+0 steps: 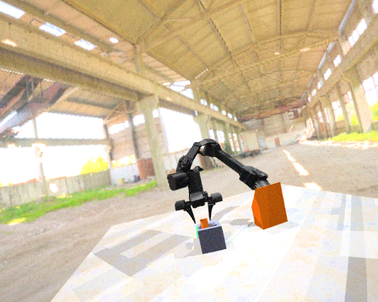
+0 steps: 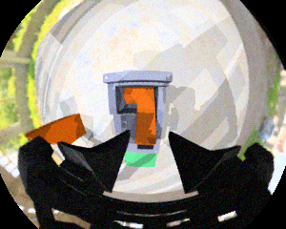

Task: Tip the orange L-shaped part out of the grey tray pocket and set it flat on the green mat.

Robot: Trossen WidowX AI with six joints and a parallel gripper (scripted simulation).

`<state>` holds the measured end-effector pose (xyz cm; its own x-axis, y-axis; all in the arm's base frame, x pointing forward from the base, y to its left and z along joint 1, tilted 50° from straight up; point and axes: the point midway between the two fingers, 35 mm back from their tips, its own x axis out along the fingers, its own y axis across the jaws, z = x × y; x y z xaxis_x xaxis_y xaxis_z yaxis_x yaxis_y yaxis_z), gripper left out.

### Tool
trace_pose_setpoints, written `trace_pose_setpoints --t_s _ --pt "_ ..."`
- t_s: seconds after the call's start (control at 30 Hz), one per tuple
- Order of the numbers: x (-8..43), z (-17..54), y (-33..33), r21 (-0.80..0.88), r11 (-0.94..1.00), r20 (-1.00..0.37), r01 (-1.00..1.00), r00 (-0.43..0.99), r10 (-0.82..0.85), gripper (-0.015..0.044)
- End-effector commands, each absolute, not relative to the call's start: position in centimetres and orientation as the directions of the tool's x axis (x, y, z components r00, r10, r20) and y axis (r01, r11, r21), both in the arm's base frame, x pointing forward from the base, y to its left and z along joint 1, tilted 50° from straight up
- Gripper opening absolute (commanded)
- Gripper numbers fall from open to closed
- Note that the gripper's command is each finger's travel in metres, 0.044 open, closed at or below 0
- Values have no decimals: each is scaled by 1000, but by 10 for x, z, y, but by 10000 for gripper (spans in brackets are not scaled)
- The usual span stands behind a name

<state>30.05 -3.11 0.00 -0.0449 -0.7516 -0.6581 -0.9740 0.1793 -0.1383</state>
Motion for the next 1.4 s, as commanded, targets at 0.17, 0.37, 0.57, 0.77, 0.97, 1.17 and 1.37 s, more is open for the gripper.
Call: trace_pose_setpoints --t_s 0.17,0.37,0.57,0.77,0.97,1.17,1.37 --pt "296 -11 -45 -127 177 -651 -976 -53 -757 280" --pt "295 -15 -49 -127 177 -650 -976 -53 -758 280" --pt "298 -12 -46 -137 181 -656 -974 -48 -754 175" --pt "298 -12 -46 -137 181 -656 -974 -48 -754 135" --pt "298 -12 -46 -137 181 -656 -974 -48 -754 75" --pt "298 -12 -46 -137 181 -656 -974 -48 -754 0" --pt "298 -9 -42 -134 180 -655 -974 -49 -754 0"
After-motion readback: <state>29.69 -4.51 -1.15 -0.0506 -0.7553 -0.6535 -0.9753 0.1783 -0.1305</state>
